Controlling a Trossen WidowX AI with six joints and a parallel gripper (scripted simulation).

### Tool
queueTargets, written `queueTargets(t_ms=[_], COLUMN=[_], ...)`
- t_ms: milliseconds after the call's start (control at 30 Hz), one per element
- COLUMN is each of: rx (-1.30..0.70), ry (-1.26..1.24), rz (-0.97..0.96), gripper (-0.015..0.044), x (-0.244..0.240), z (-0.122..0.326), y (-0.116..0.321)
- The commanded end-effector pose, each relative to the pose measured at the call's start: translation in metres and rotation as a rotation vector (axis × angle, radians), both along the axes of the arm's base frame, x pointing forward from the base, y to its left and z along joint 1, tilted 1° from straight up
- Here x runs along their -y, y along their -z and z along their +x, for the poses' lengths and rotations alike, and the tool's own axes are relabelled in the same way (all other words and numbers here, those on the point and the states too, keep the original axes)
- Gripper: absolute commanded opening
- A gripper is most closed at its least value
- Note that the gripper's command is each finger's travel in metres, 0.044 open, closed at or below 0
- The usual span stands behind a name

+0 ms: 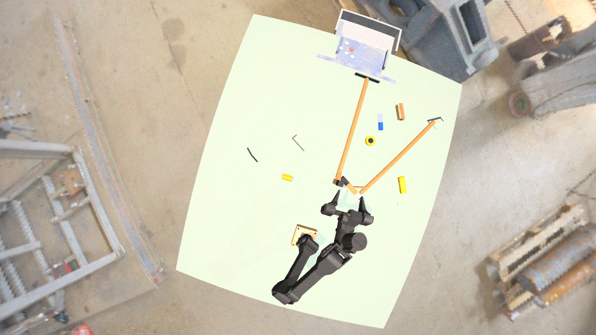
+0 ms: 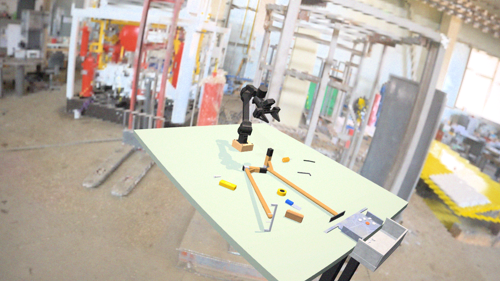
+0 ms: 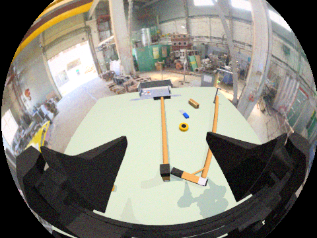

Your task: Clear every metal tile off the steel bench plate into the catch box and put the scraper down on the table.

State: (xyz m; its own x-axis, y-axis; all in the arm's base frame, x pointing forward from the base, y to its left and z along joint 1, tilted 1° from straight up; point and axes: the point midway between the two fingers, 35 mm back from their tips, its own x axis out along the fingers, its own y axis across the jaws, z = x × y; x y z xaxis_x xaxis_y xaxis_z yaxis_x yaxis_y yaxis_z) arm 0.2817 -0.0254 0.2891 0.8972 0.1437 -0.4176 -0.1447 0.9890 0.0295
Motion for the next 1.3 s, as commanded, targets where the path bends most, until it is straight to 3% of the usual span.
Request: queueTargets(t_ms=[0, 400, 1267], rx=[0.07, 0.284, 0.287], ry=[-0.012, -0.054, -0.055], rz=[0.006, -0.016, -0.016], gripper=[0.044, 0.044, 0.044], x=[-0.002, -0.015, -0.016], z=[-0.01, -0.052, -0.05], y=[-0.025, -0.095, -0.097])
